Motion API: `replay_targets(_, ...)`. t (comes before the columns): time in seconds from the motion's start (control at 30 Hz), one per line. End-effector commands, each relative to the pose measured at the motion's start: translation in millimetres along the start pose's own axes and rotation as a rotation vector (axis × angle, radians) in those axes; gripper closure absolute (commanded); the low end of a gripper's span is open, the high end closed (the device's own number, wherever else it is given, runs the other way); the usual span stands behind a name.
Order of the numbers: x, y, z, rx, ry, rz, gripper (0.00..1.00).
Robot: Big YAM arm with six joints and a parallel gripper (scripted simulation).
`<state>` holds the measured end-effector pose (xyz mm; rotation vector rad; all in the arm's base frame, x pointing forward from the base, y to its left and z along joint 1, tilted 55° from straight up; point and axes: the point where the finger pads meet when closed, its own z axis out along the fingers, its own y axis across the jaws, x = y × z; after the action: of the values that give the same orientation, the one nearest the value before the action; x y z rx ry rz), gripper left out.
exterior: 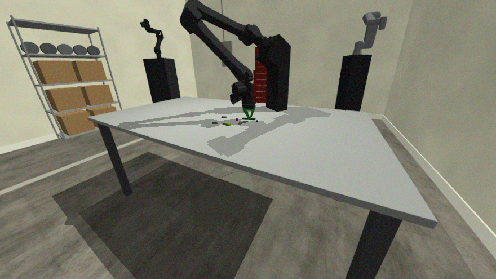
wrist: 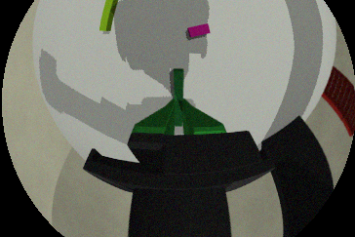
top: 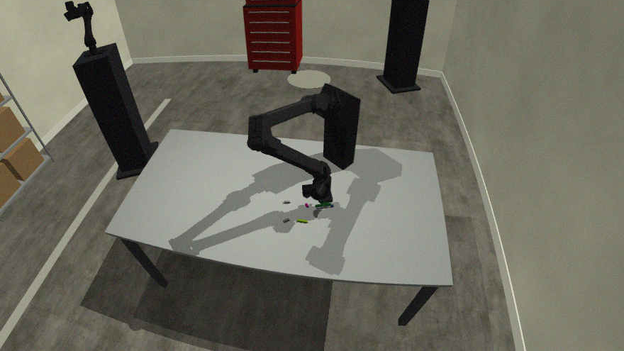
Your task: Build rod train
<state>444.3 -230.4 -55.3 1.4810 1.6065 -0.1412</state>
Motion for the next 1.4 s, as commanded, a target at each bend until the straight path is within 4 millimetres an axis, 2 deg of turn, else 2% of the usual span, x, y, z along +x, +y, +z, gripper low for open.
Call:
replay_targets(0.0, -2.6, 1.7, -3.0, -0.013, -0.007, 0.001, 0.96)
replay_targets(0.4, -2.6, 2.0, -3.0, -0.013, -0.007, 0.001, 0.96)
replay_targets(0.63, -1.1, 9.1, -3.2, -0.02, -0.005, 0.001, 0.96)
replay_targets(1.37, 1.9, 8.9, -5.1, -0.014, 0.002, -0.002, 0.96)
